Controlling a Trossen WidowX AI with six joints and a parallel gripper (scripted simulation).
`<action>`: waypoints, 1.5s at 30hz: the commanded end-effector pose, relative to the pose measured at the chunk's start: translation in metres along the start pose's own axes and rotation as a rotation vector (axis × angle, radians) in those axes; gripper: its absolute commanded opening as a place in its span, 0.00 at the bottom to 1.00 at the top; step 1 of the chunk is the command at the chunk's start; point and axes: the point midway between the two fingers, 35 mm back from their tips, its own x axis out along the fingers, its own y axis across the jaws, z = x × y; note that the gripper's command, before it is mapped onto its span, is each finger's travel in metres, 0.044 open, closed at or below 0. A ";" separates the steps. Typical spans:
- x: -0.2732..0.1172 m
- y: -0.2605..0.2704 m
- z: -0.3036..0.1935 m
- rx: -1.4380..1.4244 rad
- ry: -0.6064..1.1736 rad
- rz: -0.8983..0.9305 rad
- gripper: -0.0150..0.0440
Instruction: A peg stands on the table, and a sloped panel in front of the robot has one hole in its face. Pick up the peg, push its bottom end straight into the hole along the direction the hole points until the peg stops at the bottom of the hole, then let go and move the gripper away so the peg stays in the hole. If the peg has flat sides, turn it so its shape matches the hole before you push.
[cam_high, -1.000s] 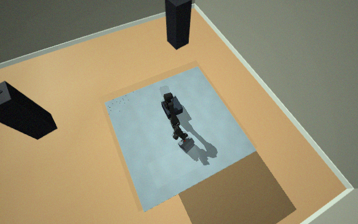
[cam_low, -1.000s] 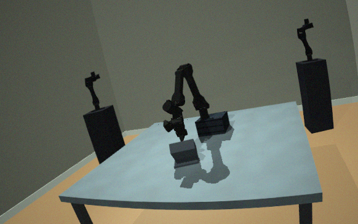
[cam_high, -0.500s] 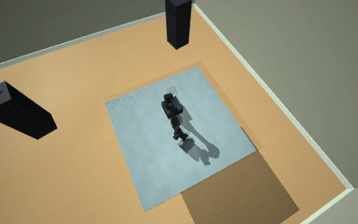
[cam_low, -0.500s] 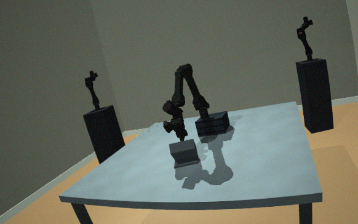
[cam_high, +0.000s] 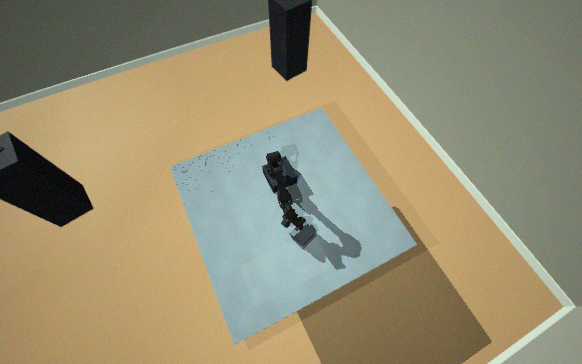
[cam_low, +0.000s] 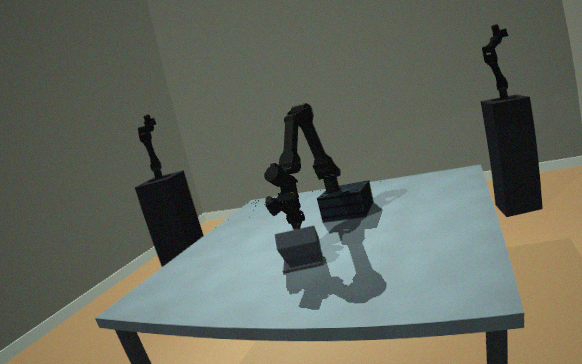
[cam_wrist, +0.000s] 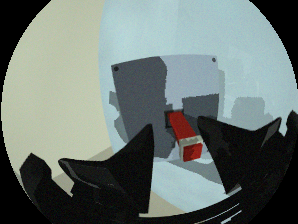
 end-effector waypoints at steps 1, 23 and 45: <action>0.000 0.000 0.000 0.000 0.000 0.000 0.79; -0.025 0.003 0.003 0.004 -0.002 -0.004 1.00; -0.054 0.004 0.005 0.008 -0.004 -0.009 1.00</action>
